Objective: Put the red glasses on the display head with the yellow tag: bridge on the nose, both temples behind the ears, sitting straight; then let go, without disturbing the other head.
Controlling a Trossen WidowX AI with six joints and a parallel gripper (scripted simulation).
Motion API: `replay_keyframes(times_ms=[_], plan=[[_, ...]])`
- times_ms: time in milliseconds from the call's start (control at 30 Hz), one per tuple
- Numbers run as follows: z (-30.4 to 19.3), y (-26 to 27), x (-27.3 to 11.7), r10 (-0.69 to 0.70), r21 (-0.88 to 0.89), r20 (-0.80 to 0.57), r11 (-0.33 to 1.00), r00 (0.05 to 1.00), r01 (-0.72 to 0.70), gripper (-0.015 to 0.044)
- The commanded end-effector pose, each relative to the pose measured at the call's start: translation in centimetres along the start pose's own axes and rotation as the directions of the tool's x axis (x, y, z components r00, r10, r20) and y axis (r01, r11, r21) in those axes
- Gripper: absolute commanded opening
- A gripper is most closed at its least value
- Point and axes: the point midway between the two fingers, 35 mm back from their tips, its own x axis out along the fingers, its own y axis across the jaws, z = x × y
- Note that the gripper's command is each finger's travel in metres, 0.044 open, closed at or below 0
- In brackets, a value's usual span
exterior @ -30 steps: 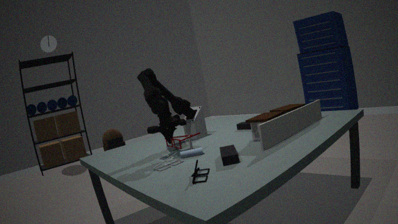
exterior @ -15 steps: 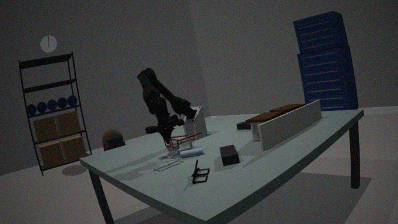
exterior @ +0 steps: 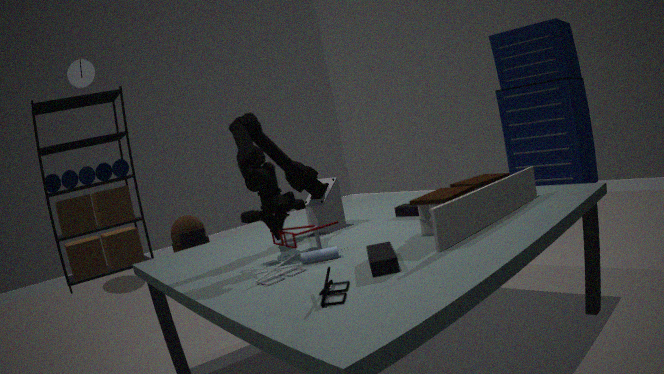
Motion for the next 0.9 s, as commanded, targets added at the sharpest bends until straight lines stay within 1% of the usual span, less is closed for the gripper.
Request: replay_keyframes(times_ms=[0,700,867], plan=[[0.0,0.0,0.0,0.001,-0.005,0.000,1.000,1.000,-0.001,0.0000],[0.6,0.0,0.0,0.001,-0.005,0.001,1.000,1.000,-0.001,0.0000],[0.9,0.0,-1.4,0.004,-0.004,0.001,1.000,1.000,-0.004,0.0000]])
